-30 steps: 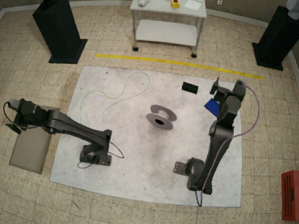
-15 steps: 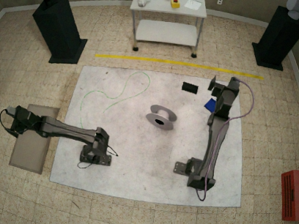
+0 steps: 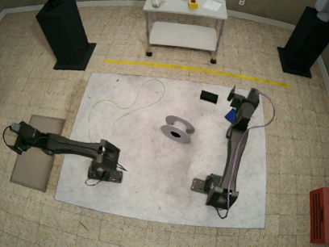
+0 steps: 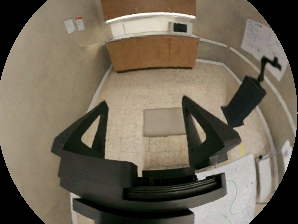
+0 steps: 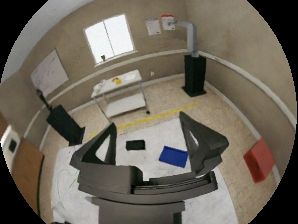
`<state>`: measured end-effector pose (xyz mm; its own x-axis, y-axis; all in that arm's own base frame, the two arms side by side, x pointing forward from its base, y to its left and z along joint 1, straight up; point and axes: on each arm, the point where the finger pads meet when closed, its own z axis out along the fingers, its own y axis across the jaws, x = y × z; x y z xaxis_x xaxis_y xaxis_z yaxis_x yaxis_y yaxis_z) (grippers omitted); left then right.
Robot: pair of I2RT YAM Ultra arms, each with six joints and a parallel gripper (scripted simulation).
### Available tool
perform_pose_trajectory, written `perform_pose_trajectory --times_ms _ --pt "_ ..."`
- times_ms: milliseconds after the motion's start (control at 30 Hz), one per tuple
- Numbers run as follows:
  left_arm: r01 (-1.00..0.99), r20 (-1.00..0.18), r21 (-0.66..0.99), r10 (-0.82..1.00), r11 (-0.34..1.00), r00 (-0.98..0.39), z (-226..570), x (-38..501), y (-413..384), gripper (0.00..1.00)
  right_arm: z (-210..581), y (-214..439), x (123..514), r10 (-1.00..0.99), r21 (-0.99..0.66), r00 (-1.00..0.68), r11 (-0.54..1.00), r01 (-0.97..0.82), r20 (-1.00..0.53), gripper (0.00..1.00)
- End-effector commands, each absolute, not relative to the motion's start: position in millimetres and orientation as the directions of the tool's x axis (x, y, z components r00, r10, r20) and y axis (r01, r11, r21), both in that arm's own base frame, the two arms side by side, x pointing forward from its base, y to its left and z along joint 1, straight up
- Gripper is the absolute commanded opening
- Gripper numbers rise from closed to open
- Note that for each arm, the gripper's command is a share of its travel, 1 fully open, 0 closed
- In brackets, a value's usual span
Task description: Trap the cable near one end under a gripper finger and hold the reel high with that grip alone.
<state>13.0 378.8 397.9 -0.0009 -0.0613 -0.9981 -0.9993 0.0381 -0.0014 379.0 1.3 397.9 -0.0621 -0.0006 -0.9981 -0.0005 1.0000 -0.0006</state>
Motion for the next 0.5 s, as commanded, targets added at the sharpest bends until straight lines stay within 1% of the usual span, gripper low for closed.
perform_pose_trajectory --times_ms 0,467 --pt "-0.999 -1.000 0.005 -0.026 0.033 -0.006 397.3 13.4 386.5 1.00 397.5 -0.6 386.7 0.002 0.002 -0.026 1.000 0.003 -1.000 1.00" --pt "-0.999 -1.000 0.005 -0.001 0.033 -0.005 404.6 13.3 384.1 1.00 405.0 -0.5 383.3 0.002 0.002 0.001 1.000 0.003 -1.000 1.00"
